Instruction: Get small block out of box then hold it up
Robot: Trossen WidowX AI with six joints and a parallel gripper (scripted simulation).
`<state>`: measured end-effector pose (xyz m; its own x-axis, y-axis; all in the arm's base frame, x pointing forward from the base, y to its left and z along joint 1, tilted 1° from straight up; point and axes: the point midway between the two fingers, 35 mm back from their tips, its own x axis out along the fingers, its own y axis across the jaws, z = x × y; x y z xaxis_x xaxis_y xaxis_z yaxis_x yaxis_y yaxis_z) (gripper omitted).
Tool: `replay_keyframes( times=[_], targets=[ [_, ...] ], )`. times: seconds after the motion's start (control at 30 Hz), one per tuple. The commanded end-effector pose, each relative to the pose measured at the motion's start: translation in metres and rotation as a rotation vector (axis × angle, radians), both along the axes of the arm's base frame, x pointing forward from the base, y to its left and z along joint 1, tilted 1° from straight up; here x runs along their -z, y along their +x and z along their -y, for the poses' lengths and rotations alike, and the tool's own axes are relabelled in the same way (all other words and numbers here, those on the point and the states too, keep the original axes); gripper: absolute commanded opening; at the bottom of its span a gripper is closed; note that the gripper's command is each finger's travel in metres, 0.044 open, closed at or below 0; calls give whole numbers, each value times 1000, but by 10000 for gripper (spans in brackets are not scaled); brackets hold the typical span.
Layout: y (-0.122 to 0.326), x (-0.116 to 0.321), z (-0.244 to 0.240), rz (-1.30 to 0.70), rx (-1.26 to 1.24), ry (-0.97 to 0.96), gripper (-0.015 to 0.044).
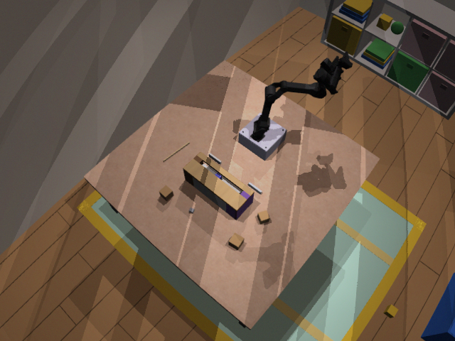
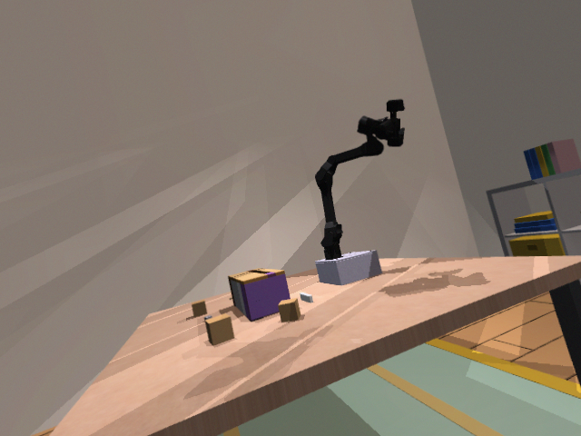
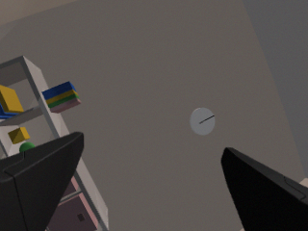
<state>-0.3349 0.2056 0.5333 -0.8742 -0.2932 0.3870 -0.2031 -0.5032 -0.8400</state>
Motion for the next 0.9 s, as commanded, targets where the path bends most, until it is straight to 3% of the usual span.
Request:
replay_keyframes(
  times=[0.0,0.23,0.47,0.87],
  targets=[
    [11,11,-47,15,145,-84,400],
    [57,43,-144,65,465,-247,400],
    [130,85,-224,125,789,-404,400],
    [302,176,-295,266,1330,-691,400]
  ],
)
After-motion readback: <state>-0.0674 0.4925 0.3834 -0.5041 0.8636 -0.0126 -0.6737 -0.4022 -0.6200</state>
